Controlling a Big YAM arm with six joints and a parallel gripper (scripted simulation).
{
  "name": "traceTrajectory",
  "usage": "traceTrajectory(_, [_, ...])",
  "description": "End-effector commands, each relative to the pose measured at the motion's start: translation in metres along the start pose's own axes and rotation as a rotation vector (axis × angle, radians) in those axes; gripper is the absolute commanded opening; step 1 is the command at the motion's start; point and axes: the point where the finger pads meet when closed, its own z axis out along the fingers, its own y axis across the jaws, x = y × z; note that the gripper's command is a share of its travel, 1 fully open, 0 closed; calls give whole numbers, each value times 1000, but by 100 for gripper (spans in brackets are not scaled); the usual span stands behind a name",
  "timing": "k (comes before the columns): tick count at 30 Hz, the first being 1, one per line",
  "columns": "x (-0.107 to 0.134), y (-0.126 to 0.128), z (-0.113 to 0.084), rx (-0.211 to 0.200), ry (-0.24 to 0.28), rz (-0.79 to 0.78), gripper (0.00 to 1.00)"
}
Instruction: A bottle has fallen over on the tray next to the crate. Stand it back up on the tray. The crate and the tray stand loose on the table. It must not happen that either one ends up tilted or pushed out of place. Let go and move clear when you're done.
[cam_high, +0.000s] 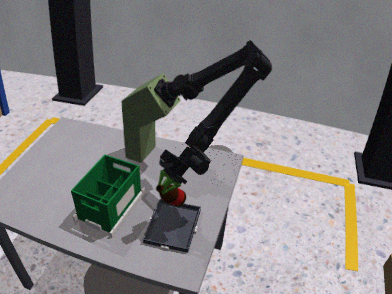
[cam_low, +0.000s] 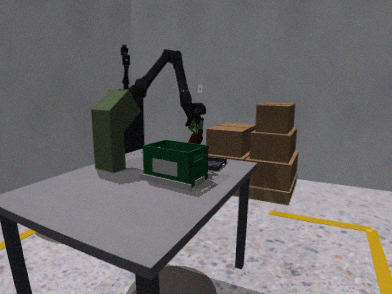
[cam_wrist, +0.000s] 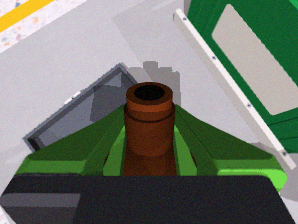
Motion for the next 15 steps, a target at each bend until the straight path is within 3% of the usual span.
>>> traceTrajectory(1, [4, 8, -5, -29, -9, 9, 0])
traceTrajectory(3, [4, 8, -5, -29, -9, 9, 0])
traceTrajectory(4, [-10, 7, -3, -26, -33, 29, 0])
traceTrajectory(15, [-1, 6, -4, -26, -30, 13, 0])
